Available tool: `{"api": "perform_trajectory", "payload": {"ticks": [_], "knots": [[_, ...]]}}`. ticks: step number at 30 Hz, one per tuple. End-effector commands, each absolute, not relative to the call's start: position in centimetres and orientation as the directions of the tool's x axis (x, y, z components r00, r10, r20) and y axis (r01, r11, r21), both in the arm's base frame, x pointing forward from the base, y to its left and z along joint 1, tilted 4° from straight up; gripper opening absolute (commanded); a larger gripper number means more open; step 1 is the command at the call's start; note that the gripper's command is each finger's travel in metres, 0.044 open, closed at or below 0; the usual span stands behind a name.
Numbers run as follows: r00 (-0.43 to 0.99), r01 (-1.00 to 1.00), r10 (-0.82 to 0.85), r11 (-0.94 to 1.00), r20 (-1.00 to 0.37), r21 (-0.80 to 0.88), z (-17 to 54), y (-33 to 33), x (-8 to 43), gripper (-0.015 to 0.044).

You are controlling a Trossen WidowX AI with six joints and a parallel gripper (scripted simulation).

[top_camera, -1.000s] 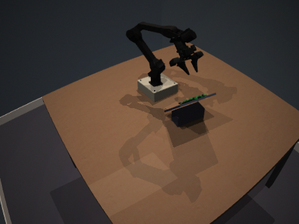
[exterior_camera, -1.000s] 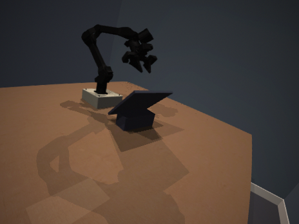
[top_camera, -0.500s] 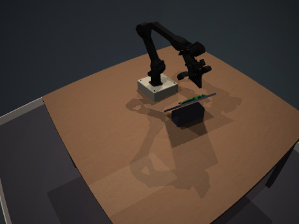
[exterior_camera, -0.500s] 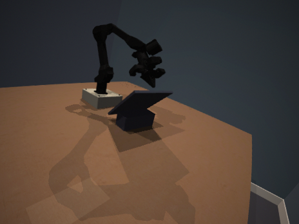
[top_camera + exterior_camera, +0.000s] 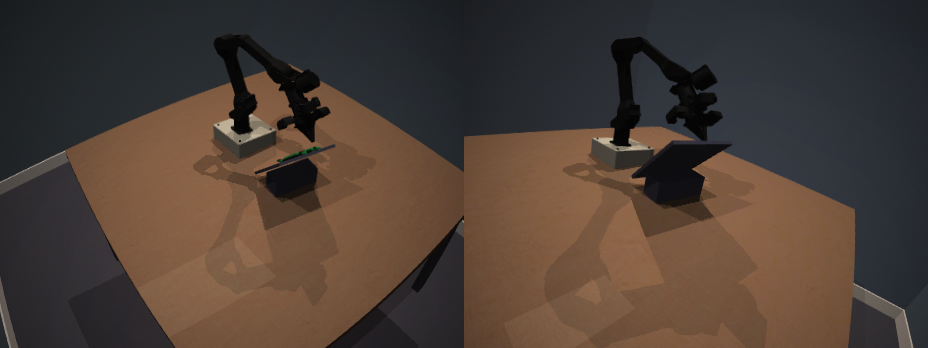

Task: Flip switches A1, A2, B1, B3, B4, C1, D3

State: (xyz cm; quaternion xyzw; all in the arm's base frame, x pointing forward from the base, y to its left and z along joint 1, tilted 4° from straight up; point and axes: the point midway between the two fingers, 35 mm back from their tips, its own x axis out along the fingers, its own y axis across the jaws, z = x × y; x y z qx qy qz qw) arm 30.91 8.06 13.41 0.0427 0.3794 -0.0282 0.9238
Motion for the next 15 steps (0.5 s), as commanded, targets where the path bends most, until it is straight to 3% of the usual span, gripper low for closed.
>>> {"api": "perform_trajectory", "payload": {"ticks": [1, 15], "knots": [[0.704, 0.077, -0.017, 0.996, -0.710, 0.053, 12.75, 8.10, 31.18, 0.0000], [0.705, 0.077, -0.017, 0.996, -0.709, 0.053, 12.22, 8.09, 31.69, 0.0000]]}}
